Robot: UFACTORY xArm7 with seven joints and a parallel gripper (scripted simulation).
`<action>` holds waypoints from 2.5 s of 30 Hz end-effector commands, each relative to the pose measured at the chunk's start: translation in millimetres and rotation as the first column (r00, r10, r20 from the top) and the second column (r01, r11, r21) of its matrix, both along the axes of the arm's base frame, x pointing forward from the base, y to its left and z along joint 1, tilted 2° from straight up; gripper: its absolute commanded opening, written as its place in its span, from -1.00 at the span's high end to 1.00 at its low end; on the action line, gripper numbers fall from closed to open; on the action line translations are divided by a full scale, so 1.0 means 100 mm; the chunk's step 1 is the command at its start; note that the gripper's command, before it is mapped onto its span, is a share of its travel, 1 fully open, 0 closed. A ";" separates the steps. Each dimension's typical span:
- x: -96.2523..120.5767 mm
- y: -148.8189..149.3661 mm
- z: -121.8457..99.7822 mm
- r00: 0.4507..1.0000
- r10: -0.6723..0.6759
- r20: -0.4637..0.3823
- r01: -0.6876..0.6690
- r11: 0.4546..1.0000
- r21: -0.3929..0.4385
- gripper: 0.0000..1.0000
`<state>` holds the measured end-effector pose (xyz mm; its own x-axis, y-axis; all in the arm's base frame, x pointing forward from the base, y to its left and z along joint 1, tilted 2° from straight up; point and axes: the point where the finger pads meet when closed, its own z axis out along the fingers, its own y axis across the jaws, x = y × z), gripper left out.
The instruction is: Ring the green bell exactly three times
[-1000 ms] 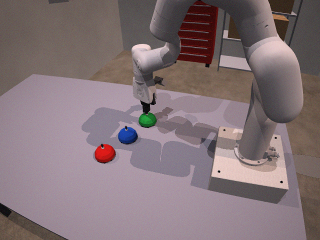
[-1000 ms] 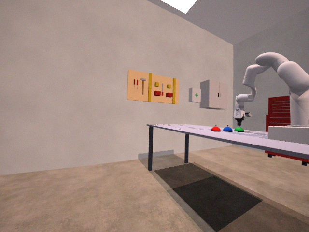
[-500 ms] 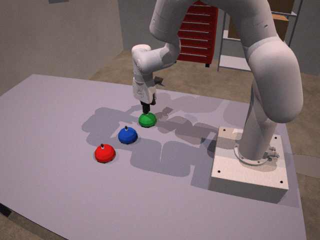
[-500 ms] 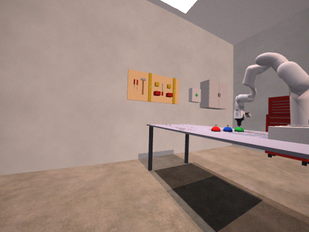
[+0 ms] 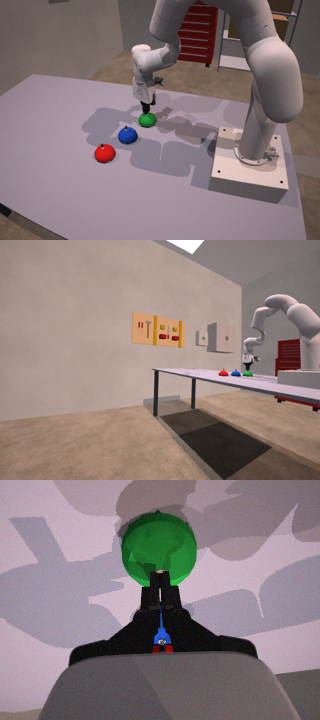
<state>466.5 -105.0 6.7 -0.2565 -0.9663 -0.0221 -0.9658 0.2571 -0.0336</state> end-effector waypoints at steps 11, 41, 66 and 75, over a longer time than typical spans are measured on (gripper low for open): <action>0.01 0.00 0.00 1.000 0.000 0.001 0.000 1.000 -0.001 1.00; -0.01 -0.01 0.50 1.000 0.000 0.001 0.000 1.000 -0.001 1.00; -0.02 -0.01 0.70 1.000 0.000 0.001 0.000 1.000 -0.001 1.00; -0.02 -0.01 0.70 1.000 0.000 0.001 0.000 1.000 -0.001 1.00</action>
